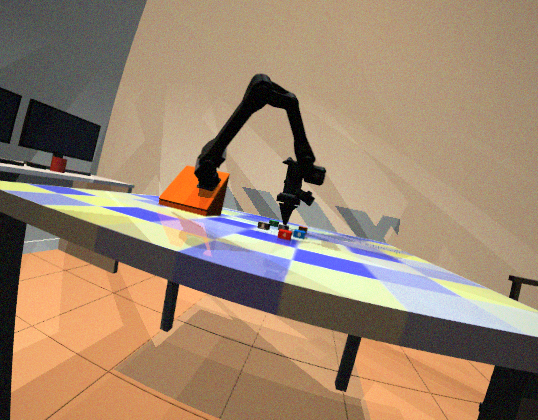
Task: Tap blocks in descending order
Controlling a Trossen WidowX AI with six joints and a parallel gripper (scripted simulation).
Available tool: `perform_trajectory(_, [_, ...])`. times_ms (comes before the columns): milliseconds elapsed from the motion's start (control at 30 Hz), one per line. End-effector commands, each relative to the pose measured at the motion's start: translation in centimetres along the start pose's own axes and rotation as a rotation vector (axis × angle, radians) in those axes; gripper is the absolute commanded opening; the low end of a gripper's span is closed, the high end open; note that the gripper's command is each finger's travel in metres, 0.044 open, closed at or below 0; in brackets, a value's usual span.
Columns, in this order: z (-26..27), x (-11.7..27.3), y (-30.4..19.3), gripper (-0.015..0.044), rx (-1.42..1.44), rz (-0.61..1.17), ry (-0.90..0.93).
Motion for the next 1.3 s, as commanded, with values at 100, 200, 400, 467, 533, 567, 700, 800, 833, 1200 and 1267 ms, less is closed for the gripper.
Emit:
perform_trajectory(100, [0.0, 2.7, -0.1, 0.0020, 0.006, 0.007, -0.005])
perform_trajectory(200, [0.0, 2.7, -0.1, 0.0020, 0.006, 0.007, -0.005])
perform_trajectory(400, [0.1, 9.8, 0.1, 0.0020, 0.008, 0.005, 0.001])
perform_trajectory(467, [0.1, 10.8, 0.0, 0.0020, 0.007, 0.007, -0.001])
perform_trajectory(533, [0.1, 10.8, 0.0, 0.0020, 0.007, 0.007, -0.001])
perform_trajectory(567, [0.1, 10.8, 0.0, 0.0020, 0.007, 0.007, -0.001])
perform_trajectory(700, [-2.6, 11.0, 1.5, 0.0020, 0.008, 0.005, 0.003])
perform_trajectory(800, [-8.2, 10.9, 3.4, 0.0020, 0.006, 0.005, -0.002])
perform_trajectory(833, [-9.4, 10.9, 3.7, 0.0020, 0.005, 0.006, -0.005])
perform_trajectory(1200, [-10.0, 5.1, 4.0, 0.0020, 0.004, 0.006, -0.005])
perform_trajectory(1267, [-10.1, 3.0, 3.7, 0.0020, 0.004, 0.007, -0.009])
Point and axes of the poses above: the point midway between the two fingers, 35 mm back from their tips, its own x axis back along the fingers, its own z axis across the jaws, y = z × x, the point moved 3 cm from there along x, back along the fingers, and after that the axes turned 15 degrees about x, right-handed, at the moved point
